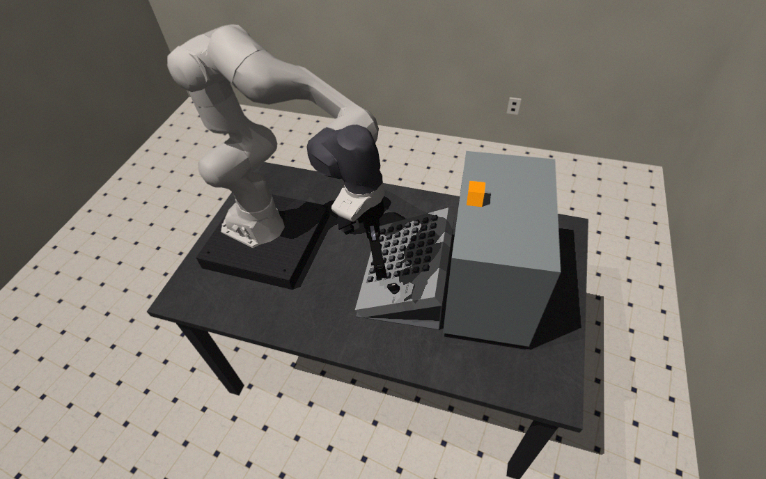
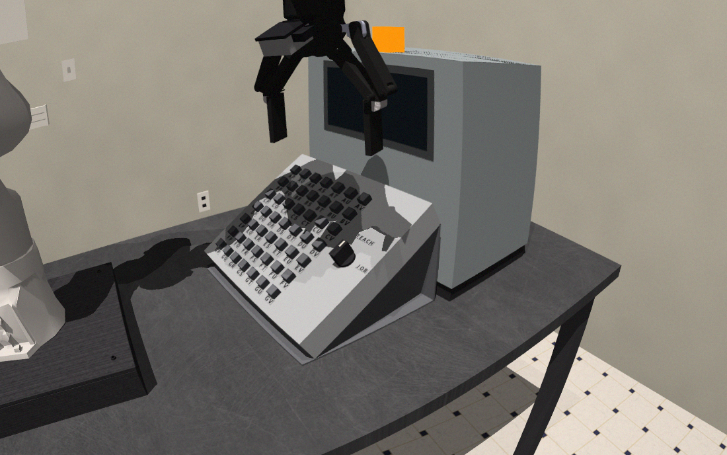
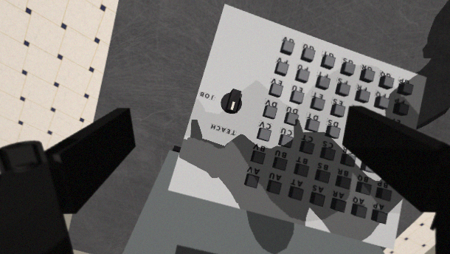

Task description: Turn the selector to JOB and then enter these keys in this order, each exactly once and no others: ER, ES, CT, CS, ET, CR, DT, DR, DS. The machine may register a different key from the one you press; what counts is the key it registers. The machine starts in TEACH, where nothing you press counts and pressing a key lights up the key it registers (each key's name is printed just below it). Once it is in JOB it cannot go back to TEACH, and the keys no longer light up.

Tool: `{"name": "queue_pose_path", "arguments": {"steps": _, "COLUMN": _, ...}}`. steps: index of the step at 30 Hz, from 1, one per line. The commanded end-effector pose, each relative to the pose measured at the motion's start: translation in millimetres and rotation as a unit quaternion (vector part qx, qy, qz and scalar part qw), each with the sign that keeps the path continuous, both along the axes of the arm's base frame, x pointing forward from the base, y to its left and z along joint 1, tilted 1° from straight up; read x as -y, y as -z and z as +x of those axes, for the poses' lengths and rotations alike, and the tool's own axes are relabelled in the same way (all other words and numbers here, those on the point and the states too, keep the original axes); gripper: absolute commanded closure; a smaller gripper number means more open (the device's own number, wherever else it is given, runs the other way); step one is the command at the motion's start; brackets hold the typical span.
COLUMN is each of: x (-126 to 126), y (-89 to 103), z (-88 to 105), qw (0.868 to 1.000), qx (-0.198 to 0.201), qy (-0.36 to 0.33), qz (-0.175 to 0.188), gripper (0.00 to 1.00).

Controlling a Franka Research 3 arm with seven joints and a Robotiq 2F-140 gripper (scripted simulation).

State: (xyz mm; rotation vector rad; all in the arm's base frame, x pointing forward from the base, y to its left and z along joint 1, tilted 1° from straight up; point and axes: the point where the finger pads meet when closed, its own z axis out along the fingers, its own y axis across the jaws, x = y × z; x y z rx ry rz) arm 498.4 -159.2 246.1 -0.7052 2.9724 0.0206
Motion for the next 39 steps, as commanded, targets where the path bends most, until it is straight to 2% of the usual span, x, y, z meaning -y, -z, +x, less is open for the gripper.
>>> {"name": "queue_pose_path", "arguments": {"steps": 1, "x": -7.9, "y": 0.9, "z": 0.7, "qw": 0.996, "qx": 0.009, "qy": 0.082, "qz": 0.014, "gripper": 0.0}}
{"name": "queue_pose_path", "arguments": {"steps": 6, "x": -12.9, "y": 2.9, "z": -1.1, "qw": 0.994, "qx": 0.012, "qy": 0.108, "qz": 0.023, "gripper": 0.0}}
{"name": "queue_pose_path", "arguments": {"steps": 21, "x": -40.2, "y": 14.0, "z": -10.4, "qw": 0.966, "qx": 0.028, "qy": 0.247, "qz": 0.07, "gripper": 0.0}}
{"name": "queue_pose_path", "arguments": {"steps": 23, "x": -40.2, "y": 14.0, "z": -10.4, "qw": 0.966, "qx": 0.028, "qy": 0.247, "qz": 0.07, "gripper": 0.0}}
{"name": "queue_pose_path", "arguments": {"steps": 24, "x": -44.3, "y": 15.7, "z": -12.0, "qw": 0.96, "qx": 0.03, "qy": 0.269, "qz": 0.078, "gripper": 0.0}}
{"name": "queue_pose_path", "arguments": {"steps": 38, "x": -67.5, "y": 25.1, "z": -19.8, "qw": 0.916, "qx": 0.042, "qy": 0.381, "qz": 0.116, "gripper": 0.0}}
{"name": "queue_pose_path", "arguments": {"steps": 39, "x": -67.5, "y": 25.1, "z": -19.8, "qw": 0.916, "qx": 0.042, "qy": 0.381, "qz": 0.116, "gripper": 0.0}}
